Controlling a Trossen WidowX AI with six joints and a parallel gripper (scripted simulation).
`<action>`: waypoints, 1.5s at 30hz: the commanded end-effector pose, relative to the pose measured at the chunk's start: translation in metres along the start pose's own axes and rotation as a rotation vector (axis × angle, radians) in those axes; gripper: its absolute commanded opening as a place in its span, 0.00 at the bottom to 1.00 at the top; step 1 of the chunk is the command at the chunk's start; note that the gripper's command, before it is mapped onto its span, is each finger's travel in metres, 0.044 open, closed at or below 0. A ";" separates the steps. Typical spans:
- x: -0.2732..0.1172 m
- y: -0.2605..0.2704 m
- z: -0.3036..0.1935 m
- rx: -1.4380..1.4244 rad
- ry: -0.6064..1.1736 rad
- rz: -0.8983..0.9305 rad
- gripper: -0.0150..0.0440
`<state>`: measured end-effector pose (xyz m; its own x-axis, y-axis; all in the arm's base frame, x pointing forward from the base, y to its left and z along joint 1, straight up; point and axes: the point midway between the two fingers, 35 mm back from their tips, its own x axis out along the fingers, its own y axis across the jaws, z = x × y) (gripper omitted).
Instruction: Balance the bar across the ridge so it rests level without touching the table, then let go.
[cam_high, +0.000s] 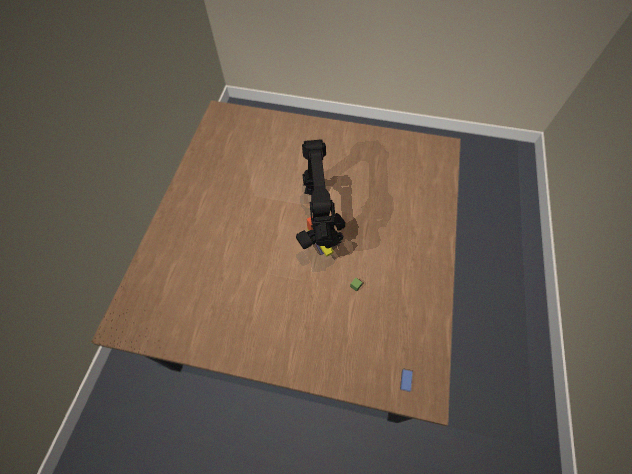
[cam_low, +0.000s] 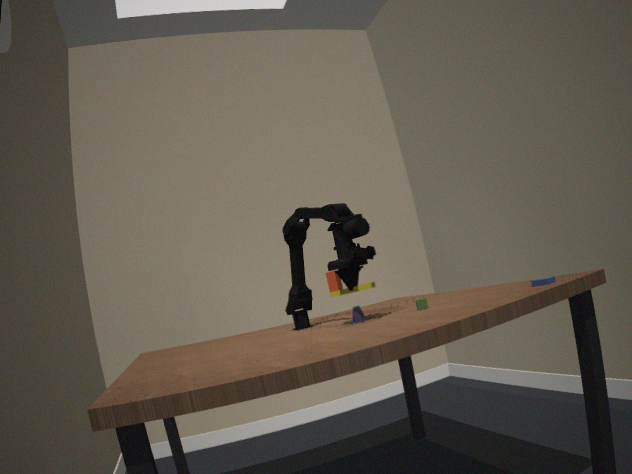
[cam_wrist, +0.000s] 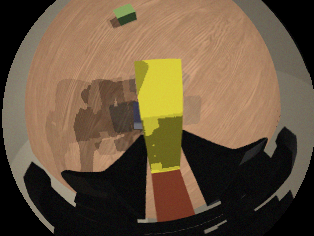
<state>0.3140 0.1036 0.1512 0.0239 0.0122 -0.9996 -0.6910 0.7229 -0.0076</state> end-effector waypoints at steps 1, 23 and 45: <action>-0.003 0.009 0.008 0.056 -0.007 -0.006 0.25; 0.022 0.019 0.017 0.123 -0.008 -0.005 0.25; 0.040 0.017 0.016 0.127 -0.008 -0.005 0.25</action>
<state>0.3139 0.1279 0.1118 0.0301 0.0153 -0.9994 -0.5986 0.8010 -0.0057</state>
